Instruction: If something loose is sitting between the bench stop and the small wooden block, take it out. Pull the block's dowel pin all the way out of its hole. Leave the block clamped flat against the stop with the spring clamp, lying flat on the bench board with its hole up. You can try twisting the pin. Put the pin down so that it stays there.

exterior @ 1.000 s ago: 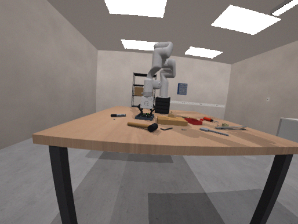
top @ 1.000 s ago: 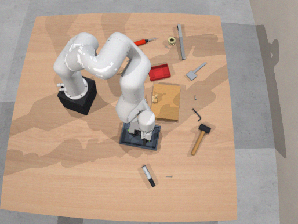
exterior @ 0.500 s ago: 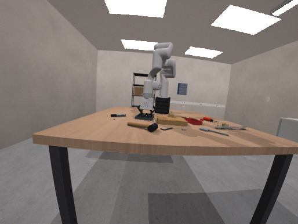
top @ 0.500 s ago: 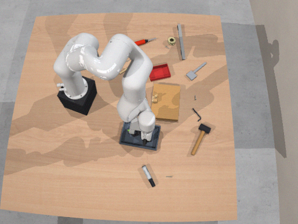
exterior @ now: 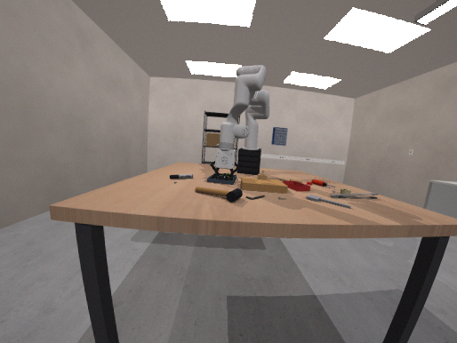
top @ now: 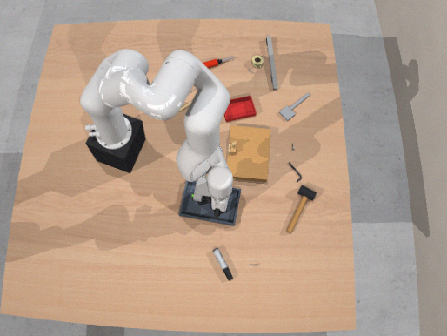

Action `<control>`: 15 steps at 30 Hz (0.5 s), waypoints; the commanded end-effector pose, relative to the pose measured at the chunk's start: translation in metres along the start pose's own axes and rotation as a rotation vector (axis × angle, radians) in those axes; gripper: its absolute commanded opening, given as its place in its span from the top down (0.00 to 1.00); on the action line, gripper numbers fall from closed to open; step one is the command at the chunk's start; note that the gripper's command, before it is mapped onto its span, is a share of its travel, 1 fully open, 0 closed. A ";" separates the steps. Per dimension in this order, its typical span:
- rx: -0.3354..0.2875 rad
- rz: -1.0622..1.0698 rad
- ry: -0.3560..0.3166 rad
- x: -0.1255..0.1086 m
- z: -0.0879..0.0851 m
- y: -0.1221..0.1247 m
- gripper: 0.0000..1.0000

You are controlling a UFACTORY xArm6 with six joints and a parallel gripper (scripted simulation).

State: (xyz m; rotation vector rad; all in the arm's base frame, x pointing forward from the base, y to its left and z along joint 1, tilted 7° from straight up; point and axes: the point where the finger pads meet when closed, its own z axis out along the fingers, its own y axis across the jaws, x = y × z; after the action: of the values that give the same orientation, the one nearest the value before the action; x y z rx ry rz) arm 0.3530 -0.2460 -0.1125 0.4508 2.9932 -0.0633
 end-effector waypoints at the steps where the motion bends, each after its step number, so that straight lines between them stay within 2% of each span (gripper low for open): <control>1: -0.002 0.000 -0.009 -0.001 -0.001 0.000 0.23; 3: -0.002 0.000 -0.009 -0.001 -0.001 0.000 0.23; 4: -0.002 0.000 -0.009 -0.001 -0.001 0.000 0.31; 9: -0.002 0.000 -0.009 -0.001 -0.001 0.000 0.31; 10: -0.002 0.000 -0.009 -0.001 -0.001 0.000 0.38; 15: -0.002 0.000 -0.009 -0.001 -0.001 0.000 0.38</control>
State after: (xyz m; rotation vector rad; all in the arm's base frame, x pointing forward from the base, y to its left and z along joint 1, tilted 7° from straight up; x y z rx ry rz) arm 0.3546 -0.2468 -0.1110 0.4487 2.9862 -0.0631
